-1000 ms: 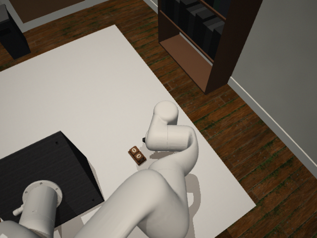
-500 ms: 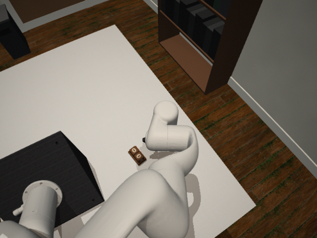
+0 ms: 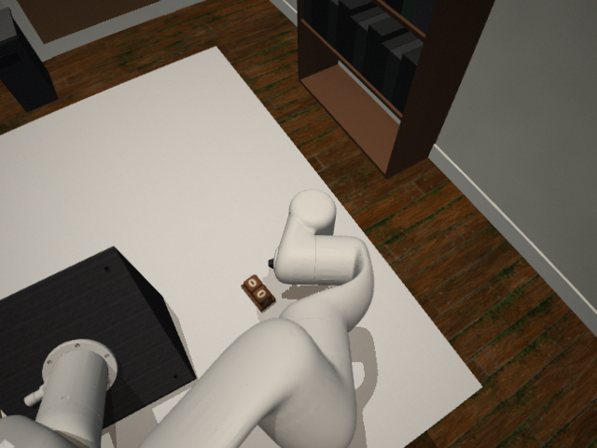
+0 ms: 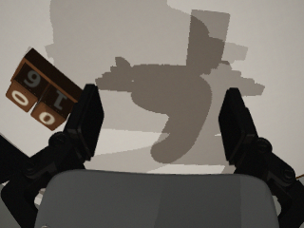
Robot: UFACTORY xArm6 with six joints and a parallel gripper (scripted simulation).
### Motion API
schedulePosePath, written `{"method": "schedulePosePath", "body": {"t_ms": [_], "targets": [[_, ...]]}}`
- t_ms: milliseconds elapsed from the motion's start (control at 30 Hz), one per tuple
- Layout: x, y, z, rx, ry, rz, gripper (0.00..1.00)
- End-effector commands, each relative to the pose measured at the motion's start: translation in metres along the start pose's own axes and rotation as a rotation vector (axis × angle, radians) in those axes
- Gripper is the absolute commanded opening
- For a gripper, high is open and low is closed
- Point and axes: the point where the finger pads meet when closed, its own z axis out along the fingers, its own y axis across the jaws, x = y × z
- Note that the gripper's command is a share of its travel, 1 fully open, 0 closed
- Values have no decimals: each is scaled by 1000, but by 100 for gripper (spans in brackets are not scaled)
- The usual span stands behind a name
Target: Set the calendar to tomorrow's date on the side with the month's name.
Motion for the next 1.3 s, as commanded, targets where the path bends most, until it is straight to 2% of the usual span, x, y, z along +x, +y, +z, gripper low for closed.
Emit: {"method": "schedulePosePath", "body": {"t_ms": [0, 767, 1267], "targets": [[1, 1, -1, -2, 2, 1, 100], [0, 1, -2, -1, 3, -9, 100], [-5, 3, -7, 12, 8, -122, 100]]}}
